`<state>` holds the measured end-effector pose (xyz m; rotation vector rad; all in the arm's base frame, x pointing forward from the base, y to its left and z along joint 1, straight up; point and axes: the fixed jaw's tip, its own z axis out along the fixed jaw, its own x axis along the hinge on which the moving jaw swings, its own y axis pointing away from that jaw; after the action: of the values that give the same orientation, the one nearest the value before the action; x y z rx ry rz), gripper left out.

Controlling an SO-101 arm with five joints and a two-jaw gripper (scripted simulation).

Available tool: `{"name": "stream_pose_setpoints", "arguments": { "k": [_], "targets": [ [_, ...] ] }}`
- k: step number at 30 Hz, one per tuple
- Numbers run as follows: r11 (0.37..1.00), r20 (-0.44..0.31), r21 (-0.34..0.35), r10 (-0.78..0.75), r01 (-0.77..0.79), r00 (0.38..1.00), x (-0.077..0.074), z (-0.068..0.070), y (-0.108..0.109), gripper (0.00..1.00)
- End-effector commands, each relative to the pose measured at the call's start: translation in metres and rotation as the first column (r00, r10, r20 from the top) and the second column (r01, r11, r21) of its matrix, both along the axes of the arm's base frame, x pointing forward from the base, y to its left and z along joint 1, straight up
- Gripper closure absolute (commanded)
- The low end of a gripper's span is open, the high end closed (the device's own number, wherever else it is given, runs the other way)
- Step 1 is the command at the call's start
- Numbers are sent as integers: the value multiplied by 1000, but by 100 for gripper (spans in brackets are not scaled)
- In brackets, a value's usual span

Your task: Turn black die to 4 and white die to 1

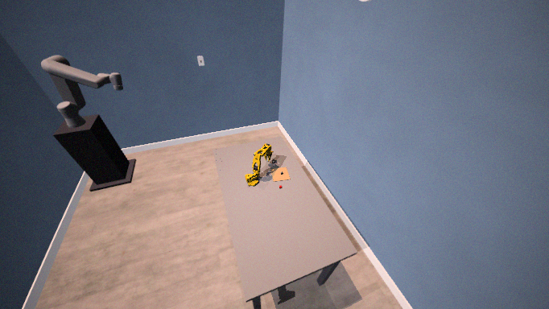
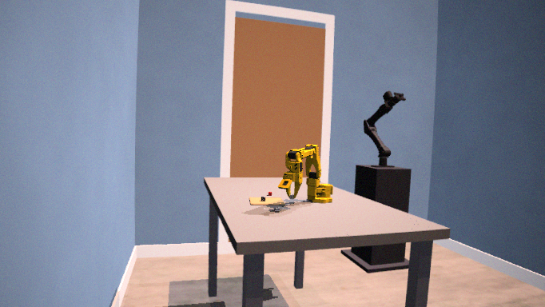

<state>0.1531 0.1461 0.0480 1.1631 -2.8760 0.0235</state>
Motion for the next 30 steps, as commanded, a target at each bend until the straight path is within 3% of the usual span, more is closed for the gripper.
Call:
{"name": "stream_pose_setpoints", "arguments": {
  "k": [1, 19, 30],
  "targets": [
    [999, 54, 50, -17, 14, 998, 4, 14, 6, 100],
    [998, 53, 50, -32, 29, 998, 3, 14, 5, 100],
    [998, 53, 50, -45, 42, 998, -15, 12, -14, 100]
  ]
}}
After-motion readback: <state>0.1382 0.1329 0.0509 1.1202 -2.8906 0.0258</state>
